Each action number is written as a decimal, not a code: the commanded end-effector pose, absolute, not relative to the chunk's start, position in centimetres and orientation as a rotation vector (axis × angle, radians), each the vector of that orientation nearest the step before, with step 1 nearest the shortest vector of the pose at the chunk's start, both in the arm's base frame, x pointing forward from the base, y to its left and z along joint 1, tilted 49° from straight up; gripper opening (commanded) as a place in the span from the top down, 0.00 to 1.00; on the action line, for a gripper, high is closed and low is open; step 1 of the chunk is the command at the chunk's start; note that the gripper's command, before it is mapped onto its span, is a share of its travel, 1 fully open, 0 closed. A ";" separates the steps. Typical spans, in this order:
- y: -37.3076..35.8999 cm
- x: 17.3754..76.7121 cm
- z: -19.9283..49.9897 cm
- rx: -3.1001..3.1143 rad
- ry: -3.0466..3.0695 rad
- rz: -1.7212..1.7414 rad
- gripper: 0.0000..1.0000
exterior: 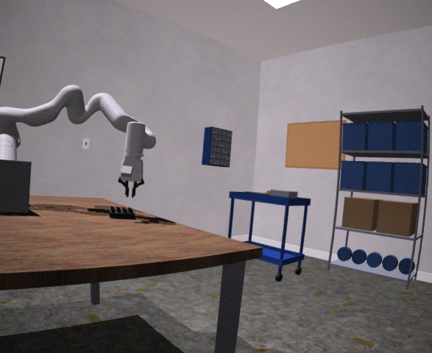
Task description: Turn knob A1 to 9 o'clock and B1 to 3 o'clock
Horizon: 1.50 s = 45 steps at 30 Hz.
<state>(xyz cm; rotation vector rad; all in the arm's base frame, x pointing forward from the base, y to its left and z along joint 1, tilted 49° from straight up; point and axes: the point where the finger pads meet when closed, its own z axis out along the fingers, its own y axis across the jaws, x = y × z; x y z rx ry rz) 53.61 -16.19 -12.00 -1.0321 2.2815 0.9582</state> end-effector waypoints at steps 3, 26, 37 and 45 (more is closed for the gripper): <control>-16.3 53.7 -12.0 -1.032 2.281 0.956 0.81; -15.0 53.9 -13.1 -1.032 2.281 0.956 0.81; -14.1 54.0 -13.9 -1.032 2.281 0.956 0.81; -13.5 54.2 -14.4 -1.032 2.281 0.956 0.81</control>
